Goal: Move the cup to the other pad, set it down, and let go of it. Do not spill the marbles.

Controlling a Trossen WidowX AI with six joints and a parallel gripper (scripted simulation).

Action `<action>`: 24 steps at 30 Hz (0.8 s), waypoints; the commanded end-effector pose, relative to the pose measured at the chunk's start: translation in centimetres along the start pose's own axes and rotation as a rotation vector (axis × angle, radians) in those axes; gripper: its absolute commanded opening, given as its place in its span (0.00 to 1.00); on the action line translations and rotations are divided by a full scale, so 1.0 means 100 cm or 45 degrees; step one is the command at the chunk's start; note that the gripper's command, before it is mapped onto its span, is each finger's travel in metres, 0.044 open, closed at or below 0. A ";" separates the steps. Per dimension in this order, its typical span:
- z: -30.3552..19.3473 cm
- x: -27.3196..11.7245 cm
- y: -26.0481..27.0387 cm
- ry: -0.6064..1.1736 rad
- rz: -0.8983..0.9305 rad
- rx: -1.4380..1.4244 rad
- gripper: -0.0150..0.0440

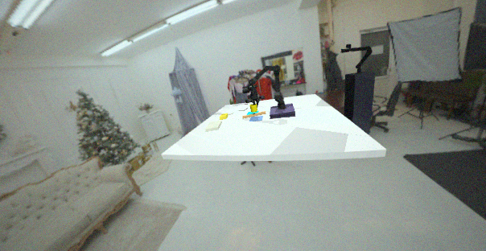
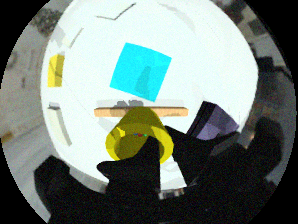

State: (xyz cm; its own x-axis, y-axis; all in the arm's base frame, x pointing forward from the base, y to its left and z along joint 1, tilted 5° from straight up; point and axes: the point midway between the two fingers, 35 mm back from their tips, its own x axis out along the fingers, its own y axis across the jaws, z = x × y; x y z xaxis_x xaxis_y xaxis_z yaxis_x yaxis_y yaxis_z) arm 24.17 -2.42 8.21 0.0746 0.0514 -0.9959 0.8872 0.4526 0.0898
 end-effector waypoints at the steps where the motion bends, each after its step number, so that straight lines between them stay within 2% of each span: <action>1: 0.009 -0.001 0.001 -0.001 0.008 -0.004 0.25; 24: 0.057 -0.003 -0.007 -0.006 0.007 -0.005 0.25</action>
State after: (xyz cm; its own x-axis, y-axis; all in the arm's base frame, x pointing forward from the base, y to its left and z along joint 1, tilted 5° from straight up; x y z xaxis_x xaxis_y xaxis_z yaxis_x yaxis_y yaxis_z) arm 25.67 -7.09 8.27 0.0788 0.0477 -0.9958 0.8867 0.4531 0.0918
